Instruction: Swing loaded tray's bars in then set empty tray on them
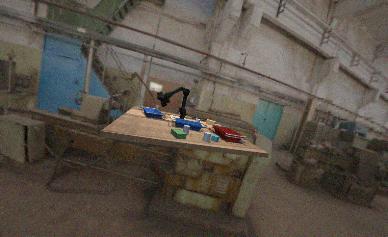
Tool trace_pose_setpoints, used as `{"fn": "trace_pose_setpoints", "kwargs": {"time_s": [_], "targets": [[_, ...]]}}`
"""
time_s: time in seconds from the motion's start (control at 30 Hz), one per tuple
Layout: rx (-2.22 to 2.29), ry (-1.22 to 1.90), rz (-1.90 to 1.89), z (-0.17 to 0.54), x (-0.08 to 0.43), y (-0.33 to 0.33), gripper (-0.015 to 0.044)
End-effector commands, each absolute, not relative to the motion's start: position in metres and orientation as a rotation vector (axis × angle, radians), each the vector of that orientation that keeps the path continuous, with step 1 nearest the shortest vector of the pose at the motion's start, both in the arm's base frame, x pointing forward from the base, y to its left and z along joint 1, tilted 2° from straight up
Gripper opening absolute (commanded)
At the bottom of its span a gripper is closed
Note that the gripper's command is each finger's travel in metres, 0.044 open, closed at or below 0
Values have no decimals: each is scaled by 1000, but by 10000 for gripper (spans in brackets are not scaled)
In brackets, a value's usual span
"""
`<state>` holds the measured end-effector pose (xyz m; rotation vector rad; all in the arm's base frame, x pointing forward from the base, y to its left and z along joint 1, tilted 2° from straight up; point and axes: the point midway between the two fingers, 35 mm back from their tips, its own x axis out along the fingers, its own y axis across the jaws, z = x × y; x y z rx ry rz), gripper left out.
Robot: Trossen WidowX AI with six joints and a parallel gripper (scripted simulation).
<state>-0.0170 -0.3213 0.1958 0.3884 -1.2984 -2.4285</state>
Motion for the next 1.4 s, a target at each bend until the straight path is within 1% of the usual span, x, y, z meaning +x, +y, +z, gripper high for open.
{"fn": "trace_pose_setpoints", "kwargs": {"time_s": [0.0,0.23,0.3,0.37,0.47,0.57,0.7,0.8,0.93,1.07,1.2,1.37], "targets": [[388,-1298,-2428,196,-17,-321,374],[398,-1274,-2436,195,-15,-322,190],[470,-1075,-2482,189,0,-329,138],[564,-759,-2510,180,24,-337,85],[663,-283,-2459,167,65,-343,82],[710,155,-2305,154,109,-340,82],[699,633,-1997,140,168,-323,82],[646,927,-1722,132,208,-304,82],[545,1206,-1349,127,251,-276,82],[417,1397,-955,126,288,-243,82],[276,1501,-564,128,319,-207,82],[96,1525,-100,134,351,-159,82]]}}
